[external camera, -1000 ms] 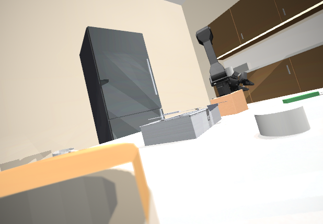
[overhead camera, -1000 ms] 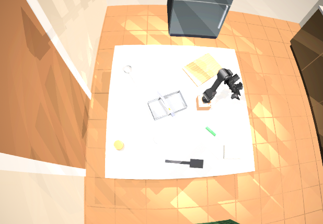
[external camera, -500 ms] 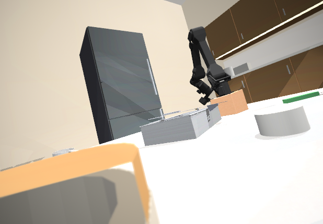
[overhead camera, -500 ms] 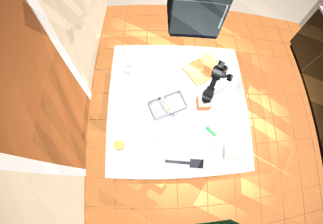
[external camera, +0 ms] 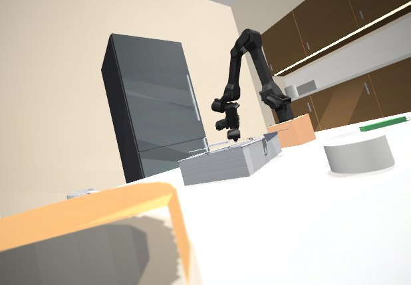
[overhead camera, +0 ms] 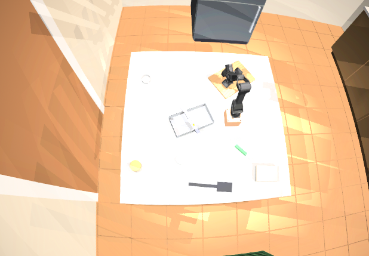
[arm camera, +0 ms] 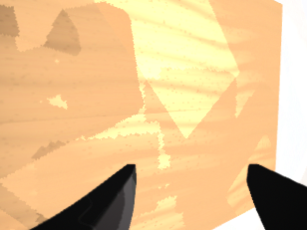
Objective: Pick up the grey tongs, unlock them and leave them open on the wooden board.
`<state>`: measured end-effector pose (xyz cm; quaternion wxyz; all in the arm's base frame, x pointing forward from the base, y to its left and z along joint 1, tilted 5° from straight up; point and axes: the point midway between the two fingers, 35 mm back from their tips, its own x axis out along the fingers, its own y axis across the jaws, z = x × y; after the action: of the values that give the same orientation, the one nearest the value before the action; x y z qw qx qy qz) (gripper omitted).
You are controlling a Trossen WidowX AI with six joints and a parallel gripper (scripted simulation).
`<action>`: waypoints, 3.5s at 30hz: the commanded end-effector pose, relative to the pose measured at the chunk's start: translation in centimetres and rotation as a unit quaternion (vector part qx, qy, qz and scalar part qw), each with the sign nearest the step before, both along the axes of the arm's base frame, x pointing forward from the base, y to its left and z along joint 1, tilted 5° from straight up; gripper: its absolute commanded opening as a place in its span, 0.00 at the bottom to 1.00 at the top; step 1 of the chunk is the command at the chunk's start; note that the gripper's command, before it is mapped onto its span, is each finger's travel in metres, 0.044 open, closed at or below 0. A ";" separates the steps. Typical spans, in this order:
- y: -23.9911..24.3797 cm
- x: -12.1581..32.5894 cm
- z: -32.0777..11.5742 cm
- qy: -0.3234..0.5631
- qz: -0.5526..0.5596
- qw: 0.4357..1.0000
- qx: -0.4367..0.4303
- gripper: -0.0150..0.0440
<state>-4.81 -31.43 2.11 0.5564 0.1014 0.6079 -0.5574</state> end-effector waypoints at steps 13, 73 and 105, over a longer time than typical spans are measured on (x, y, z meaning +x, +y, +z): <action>7.3 24.9 2.2 0.074 0.665 0.742 0.042 0.69; 32.4 36.6 2.4 0.135 0.983 0.104 -0.072 0.69; 33.4 38.9 -1.9 0.134 0.983 0.104 -0.073 0.69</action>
<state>33.99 1.93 0.70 0.5315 -0.7026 0.1946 0.4312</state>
